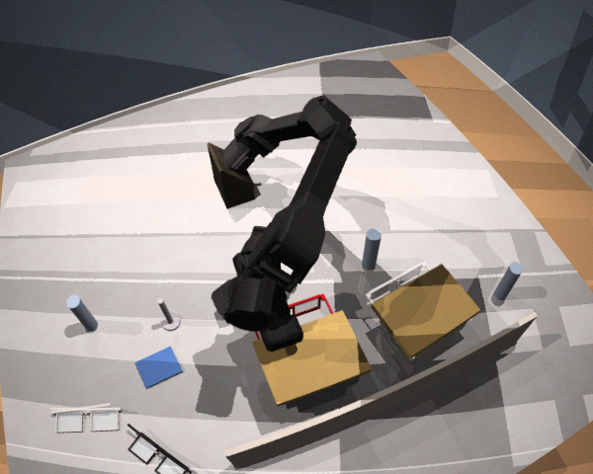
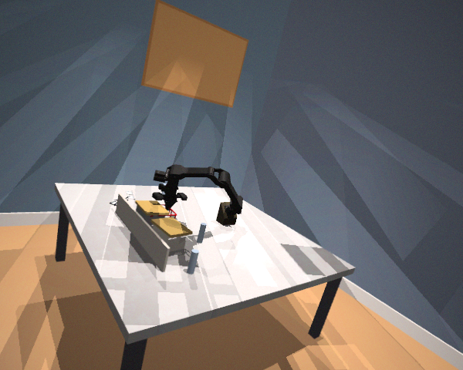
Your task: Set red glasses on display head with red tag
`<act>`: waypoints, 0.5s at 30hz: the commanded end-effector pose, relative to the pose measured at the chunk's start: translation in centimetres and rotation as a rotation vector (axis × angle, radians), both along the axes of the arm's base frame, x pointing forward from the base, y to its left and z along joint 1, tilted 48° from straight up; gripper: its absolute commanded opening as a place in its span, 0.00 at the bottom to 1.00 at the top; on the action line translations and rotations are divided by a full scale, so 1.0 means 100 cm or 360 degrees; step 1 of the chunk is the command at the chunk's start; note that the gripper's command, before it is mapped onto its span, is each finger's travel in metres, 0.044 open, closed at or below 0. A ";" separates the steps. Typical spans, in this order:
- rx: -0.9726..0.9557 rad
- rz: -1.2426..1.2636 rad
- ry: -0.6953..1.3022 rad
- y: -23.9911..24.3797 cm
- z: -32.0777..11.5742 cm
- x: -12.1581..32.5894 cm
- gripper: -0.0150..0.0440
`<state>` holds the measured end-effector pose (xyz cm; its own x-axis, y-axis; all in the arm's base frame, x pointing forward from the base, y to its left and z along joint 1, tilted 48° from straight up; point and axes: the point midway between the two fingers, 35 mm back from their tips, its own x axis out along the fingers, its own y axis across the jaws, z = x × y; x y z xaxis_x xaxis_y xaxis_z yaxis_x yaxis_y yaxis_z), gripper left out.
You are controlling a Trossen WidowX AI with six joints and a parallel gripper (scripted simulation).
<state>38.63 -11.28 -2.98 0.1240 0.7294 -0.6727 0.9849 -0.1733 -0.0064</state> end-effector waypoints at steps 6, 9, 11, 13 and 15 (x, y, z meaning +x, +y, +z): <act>0.0005 -0.0007 -0.0001 -0.001 0.000 0.012 0.25; 0.0005 -0.0007 -0.0001 -0.002 0.000 0.014 0.25; 0.0005 -0.0007 -0.0001 -0.002 0.000 0.015 0.25; 0.0005 -0.0007 -0.0001 -0.002 0.000 0.016 0.25; 0.0005 -0.0007 -0.0001 -0.002 0.000 0.017 0.25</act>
